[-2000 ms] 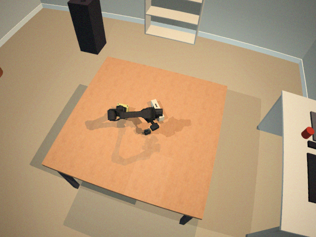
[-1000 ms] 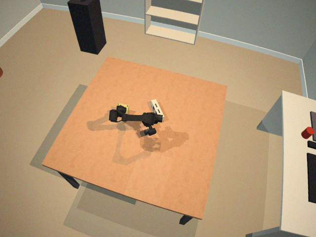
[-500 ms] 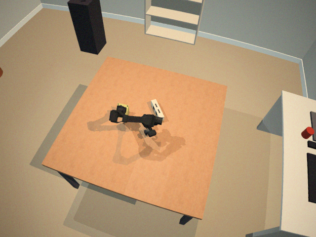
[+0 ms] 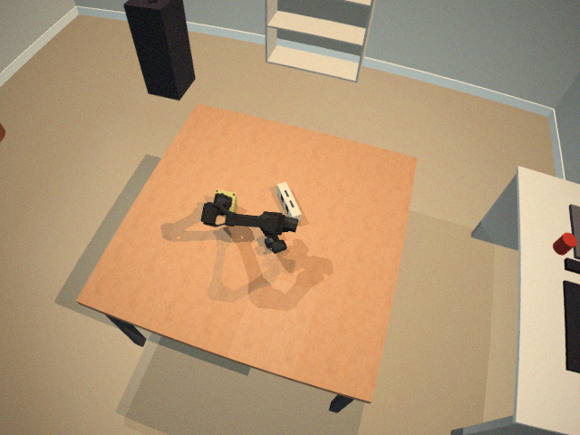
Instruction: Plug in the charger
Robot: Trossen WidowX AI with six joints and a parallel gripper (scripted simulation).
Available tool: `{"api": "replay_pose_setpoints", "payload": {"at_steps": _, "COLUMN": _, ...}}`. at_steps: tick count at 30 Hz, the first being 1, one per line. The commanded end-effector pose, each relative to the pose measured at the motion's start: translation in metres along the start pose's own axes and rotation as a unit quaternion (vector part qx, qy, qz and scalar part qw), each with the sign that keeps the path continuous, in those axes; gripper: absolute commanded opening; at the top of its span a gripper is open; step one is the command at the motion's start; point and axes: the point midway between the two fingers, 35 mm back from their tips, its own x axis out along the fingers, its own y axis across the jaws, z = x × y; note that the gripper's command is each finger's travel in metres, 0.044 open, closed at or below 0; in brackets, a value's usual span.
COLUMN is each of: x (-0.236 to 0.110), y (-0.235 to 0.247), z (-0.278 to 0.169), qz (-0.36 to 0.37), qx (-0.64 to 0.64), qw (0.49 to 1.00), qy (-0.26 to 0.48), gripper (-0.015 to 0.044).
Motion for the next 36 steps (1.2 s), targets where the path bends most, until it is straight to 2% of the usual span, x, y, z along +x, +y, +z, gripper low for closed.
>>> {"api": "replay_pose_setpoints", "payload": {"at_steps": 1, "x": -0.001, "y": 0.000, "z": 0.000, "qz": 0.000, "qx": 0.000, "qw": 1.000, "qy": 0.000, "gripper": 0.0282}}
{"api": "replay_pose_setpoints", "payload": {"at_steps": 7, "x": -0.001, "y": 0.000, "z": 0.000, "qz": 0.000, "qx": 0.000, "qw": 1.000, "qy": 0.000, "gripper": 0.0125}}
{"api": "replay_pose_setpoints", "payload": {"at_steps": 13, "x": -0.001, "y": 0.000, "z": 0.000, "qz": 0.000, "qx": 0.000, "qw": 1.000, "qy": 0.000, "gripper": 0.0085}}
{"api": "replay_pose_setpoints", "payload": {"at_steps": 16, "x": -0.005, "y": 0.000, "z": 0.000, "qz": 0.000, "qx": 0.000, "qw": 1.000, "qy": -0.001, "gripper": 0.0006}}
{"api": "replay_pose_setpoints", "payload": {"at_steps": 28, "x": -0.054, "y": 0.002, "z": -0.003, "qz": 0.000, "qx": -0.004, "qw": 1.000, "qy": 0.001, "gripper": 0.0000}}
{"api": "replay_pose_setpoints", "payload": {"at_steps": 36, "x": -0.056, "y": 0.010, "z": 0.002, "qz": 0.001, "qx": -0.003, "qw": 1.000, "qy": -0.001, "gripper": 0.0000}}
